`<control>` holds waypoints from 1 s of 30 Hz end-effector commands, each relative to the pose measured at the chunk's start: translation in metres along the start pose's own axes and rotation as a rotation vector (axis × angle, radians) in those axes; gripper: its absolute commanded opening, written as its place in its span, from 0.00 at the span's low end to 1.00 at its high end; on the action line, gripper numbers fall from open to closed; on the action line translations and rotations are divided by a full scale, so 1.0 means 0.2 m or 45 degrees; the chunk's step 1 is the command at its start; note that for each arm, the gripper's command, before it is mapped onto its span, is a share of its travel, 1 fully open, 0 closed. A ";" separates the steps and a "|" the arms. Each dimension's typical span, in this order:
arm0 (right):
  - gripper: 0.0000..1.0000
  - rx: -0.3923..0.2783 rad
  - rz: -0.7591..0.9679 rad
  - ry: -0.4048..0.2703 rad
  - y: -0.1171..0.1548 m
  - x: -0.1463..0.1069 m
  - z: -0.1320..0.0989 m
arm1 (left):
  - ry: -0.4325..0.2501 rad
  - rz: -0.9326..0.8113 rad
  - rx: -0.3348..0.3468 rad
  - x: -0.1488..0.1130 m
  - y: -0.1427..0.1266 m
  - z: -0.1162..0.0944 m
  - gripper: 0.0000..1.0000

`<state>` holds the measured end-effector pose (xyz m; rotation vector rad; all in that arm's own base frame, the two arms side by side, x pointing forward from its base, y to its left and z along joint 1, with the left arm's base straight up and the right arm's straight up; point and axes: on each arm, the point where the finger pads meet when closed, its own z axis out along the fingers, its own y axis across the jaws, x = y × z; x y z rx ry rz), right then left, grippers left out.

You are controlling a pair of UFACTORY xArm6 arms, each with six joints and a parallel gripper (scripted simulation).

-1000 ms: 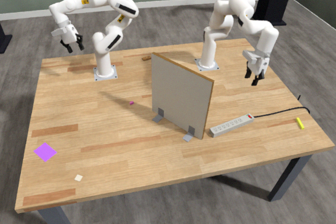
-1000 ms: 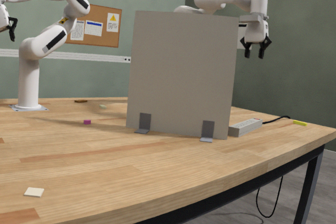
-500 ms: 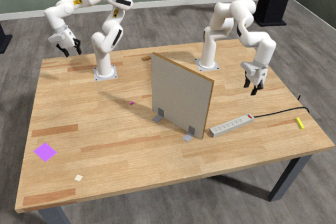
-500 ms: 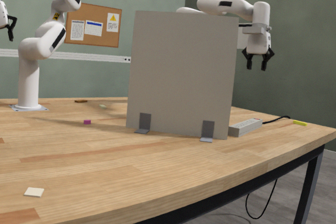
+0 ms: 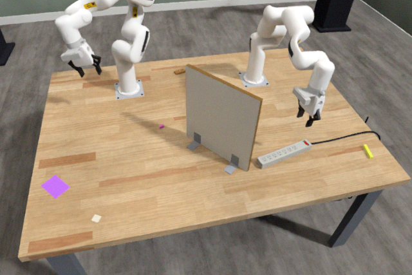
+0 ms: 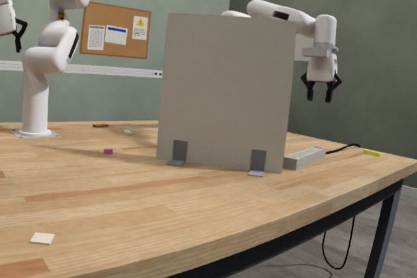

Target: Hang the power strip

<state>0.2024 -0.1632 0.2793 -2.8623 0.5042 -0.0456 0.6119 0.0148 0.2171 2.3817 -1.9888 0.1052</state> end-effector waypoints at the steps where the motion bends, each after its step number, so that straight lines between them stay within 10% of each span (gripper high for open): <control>1: 1.00 -0.031 -0.022 -0.025 -0.03 0.07 0.01 | -0.008 -0.009 0.003 0.00 -0.01 0.05 0.69; 30: 1.00 -0.262 -0.324 -0.059 -0.71 0.61 0.26 | -0.076 -0.080 -0.003 0.01 -0.03 0.56 0.69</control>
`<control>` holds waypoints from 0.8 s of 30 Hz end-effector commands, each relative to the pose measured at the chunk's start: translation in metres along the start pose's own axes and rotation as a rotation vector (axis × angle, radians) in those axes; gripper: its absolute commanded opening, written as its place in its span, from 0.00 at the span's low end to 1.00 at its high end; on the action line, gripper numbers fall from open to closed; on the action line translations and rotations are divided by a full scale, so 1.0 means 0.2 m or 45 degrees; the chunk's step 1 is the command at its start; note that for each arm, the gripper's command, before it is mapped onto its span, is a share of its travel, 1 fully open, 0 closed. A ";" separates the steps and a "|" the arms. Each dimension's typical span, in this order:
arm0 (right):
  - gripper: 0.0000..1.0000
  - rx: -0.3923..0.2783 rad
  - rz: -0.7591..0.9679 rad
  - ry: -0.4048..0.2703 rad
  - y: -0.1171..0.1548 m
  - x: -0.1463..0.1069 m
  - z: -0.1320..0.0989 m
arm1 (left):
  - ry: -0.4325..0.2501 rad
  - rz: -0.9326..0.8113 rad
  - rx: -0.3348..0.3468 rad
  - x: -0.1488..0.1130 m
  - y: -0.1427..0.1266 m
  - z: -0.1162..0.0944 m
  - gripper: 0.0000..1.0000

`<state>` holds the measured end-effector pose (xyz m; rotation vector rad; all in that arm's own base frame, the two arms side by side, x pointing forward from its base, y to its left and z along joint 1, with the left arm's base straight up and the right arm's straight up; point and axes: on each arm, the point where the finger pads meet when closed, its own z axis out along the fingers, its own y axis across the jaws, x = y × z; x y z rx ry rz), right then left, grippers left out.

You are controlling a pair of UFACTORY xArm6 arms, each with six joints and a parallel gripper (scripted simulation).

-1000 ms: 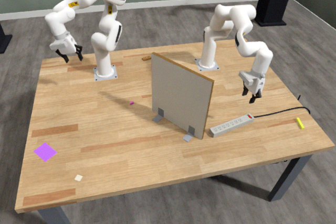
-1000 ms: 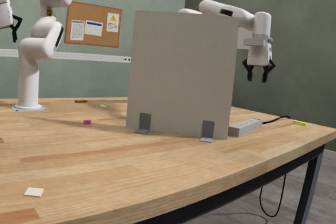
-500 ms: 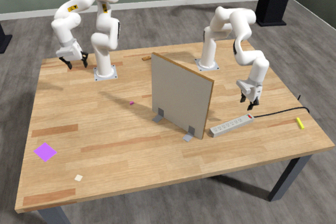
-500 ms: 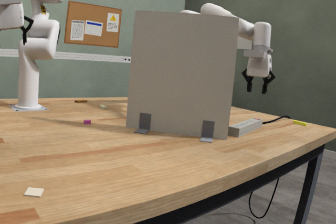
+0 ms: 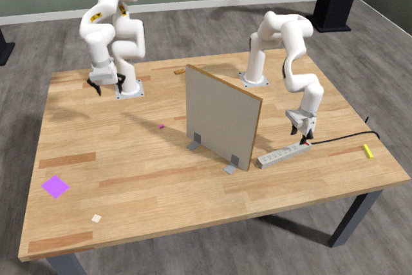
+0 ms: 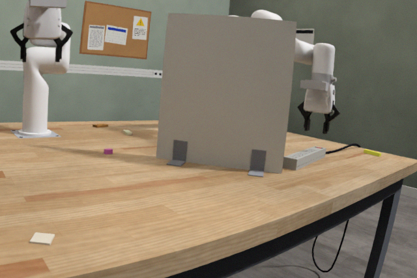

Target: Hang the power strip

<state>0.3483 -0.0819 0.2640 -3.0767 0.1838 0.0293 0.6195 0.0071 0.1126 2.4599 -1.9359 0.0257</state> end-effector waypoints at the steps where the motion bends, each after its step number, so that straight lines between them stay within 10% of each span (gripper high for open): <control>1: 1.00 -0.039 -0.048 0.002 -0.14 0.11 0.03 | -0.006 -0.009 0.010 0.01 -0.01 0.05 0.69; 11: 1.00 -0.091 -0.151 0.037 -0.46 0.26 0.09 | -0.026 -0.025 0.009 0.02 0.01 0.21 0.69; 24: 1.00 -0.079 -0.151 0.025 -0.43 0.22 0.09 | -0.024 -0.022 0.004 0.02 0.01 0.20 0.69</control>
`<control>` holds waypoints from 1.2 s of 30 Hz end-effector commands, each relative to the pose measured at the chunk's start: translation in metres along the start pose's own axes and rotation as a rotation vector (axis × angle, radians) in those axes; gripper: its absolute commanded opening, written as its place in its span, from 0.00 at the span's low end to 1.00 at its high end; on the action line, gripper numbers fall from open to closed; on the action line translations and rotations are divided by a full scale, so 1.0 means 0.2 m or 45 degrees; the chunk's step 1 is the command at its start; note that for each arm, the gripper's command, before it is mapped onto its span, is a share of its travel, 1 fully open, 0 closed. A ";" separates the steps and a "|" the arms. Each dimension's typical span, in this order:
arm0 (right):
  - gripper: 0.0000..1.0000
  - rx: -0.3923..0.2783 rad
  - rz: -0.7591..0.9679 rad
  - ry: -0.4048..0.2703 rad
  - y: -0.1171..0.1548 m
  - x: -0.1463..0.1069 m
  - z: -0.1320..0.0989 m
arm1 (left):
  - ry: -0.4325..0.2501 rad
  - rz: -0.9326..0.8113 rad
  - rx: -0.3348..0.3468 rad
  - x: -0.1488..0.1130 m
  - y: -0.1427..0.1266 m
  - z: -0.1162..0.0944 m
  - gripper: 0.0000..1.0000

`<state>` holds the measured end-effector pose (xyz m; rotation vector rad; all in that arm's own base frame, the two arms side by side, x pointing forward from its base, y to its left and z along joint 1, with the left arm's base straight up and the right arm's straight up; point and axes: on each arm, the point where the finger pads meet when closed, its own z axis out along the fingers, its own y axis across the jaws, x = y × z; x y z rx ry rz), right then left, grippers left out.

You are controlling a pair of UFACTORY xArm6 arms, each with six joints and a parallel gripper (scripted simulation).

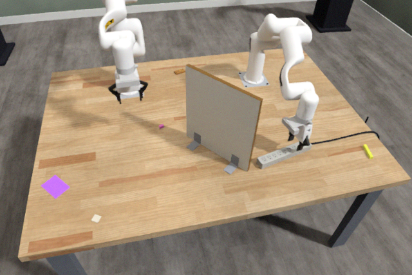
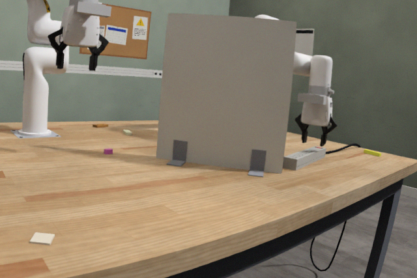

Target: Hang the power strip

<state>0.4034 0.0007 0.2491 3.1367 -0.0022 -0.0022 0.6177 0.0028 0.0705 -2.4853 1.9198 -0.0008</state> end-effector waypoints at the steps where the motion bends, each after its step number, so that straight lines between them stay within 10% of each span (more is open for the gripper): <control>1: 1.00 0.005 -0.002 0.003 0.00 -0.01 -0.01 | 0.002 0.001 0.003 0.00 0.00 -0.01 0.69; 36: 1.00 0.005 -0.002 0.003 0.00 -0.01 -0.01 | 0.002 0.001 0.005 0.00 -0.01 0.16 0.69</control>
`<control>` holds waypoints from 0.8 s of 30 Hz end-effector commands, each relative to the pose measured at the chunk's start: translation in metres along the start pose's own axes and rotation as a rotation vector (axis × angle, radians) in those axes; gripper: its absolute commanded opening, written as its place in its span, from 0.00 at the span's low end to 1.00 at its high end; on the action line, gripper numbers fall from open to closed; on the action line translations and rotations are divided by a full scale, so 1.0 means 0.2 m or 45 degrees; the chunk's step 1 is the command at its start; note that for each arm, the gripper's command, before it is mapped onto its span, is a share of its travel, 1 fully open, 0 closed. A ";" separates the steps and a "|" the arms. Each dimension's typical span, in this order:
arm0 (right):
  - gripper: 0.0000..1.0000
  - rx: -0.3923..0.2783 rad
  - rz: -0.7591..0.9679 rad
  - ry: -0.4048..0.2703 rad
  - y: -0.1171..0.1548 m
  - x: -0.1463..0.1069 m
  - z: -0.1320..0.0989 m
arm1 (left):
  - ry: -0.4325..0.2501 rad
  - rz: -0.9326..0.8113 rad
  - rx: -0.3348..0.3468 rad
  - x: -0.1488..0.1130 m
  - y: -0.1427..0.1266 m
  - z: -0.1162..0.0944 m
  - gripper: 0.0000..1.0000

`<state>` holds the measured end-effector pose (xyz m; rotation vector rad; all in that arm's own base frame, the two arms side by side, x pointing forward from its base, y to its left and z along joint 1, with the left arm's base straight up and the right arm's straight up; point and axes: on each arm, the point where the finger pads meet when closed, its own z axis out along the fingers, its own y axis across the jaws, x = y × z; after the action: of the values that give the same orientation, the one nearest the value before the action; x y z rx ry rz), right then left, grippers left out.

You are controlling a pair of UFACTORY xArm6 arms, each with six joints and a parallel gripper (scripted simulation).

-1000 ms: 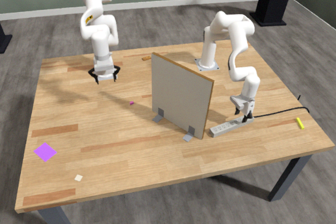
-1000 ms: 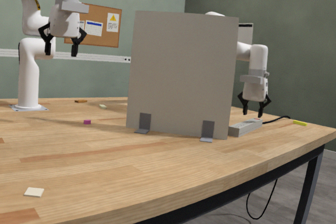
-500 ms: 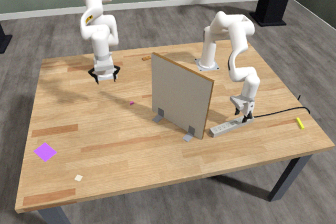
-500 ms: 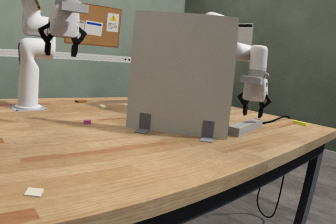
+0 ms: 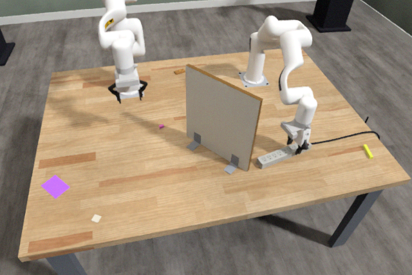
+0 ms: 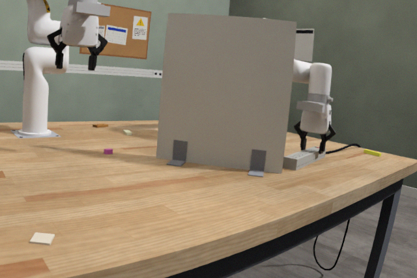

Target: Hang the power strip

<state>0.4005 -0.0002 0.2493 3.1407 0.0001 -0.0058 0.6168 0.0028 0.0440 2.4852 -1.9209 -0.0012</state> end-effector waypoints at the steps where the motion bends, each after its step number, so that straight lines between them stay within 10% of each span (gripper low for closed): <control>1: 1.00 0.000 0.000 0.006 0.00 0.01 -0.01 | 0.002 0.000 0.008 0.00 -0.01 0.03 0.69; 24: 1.00 0.000 0.000 0.006 0.00 0.01 -0.01 | 0.002 0.000 0.008 0.00 -0.01 0.11 0.69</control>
<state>0.4005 -0.0002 0.2493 3.1407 0.0001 -0.0058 0.6180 0.0028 0.0207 2.4868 -1.9222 0.0031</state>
